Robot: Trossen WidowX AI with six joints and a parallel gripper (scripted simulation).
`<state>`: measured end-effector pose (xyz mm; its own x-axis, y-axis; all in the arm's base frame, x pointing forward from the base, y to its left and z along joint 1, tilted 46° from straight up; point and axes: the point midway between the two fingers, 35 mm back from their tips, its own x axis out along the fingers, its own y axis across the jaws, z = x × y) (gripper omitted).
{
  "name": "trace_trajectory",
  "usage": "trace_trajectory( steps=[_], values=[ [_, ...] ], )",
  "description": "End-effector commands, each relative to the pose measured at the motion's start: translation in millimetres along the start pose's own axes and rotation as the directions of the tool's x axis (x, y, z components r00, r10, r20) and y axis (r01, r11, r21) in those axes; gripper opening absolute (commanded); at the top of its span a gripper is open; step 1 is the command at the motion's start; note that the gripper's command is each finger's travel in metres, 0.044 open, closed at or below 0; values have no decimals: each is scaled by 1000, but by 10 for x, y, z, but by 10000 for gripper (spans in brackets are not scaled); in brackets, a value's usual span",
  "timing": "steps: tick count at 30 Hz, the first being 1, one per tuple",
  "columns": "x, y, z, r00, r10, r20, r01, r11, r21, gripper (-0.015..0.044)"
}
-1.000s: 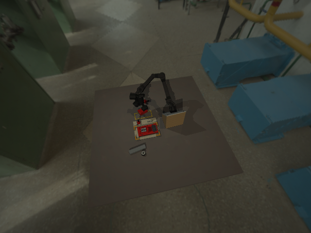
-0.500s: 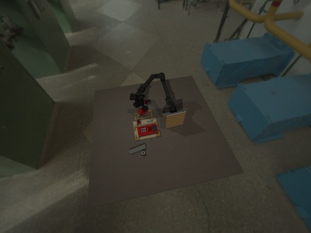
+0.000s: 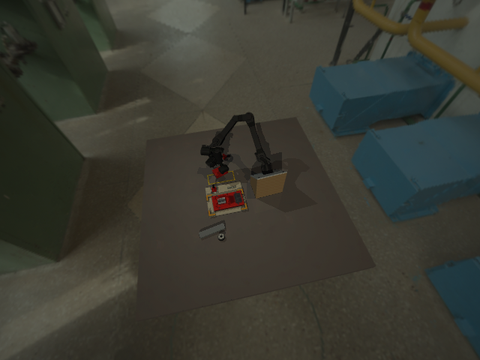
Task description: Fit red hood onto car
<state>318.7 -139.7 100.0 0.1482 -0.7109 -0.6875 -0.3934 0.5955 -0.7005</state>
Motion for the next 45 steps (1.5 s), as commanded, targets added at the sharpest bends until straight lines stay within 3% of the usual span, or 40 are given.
trace_trajectory(
  steps=[1, 45],
  values=[
    [43, 30, -5, 1000, 7, 1, -7, 1000, -9, 440],
    [237, 31, -6, 1000, 6, 0, -6, 1000, -9, 440]
  ],
)
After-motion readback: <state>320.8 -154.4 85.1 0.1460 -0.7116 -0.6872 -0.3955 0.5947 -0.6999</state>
